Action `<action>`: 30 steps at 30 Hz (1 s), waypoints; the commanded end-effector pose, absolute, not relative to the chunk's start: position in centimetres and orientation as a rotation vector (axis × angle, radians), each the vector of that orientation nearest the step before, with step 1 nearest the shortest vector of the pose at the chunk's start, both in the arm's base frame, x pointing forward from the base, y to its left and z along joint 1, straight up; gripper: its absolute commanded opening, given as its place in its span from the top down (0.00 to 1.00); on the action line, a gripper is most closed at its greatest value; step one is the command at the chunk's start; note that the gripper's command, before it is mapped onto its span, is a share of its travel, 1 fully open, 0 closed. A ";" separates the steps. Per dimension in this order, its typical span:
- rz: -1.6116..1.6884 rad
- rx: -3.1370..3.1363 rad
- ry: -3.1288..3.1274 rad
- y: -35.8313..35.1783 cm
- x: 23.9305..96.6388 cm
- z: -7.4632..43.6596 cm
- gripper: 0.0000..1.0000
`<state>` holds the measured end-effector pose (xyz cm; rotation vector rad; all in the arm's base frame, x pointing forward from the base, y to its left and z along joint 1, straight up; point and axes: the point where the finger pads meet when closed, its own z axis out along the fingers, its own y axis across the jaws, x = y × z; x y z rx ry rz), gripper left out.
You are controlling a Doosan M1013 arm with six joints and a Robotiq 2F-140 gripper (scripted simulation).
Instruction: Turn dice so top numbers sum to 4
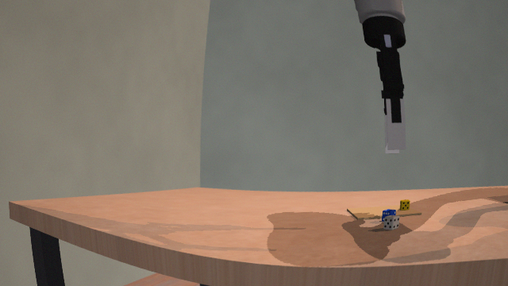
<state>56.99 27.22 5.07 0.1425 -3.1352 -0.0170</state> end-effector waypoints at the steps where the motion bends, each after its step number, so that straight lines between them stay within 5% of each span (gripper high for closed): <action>1: 0.000 -0.118 -3.140 27.1 56.9 4.6 0.00; 16: -0.001 -0.661 -3.071 26.9 56.8 3.5 0.00; 17: -0.001 -0.661 -3.071 26.9 56.8 3.5 0.79; 30: -0.001 -0.661 -3.071 26.9 56.8 3.5 0.79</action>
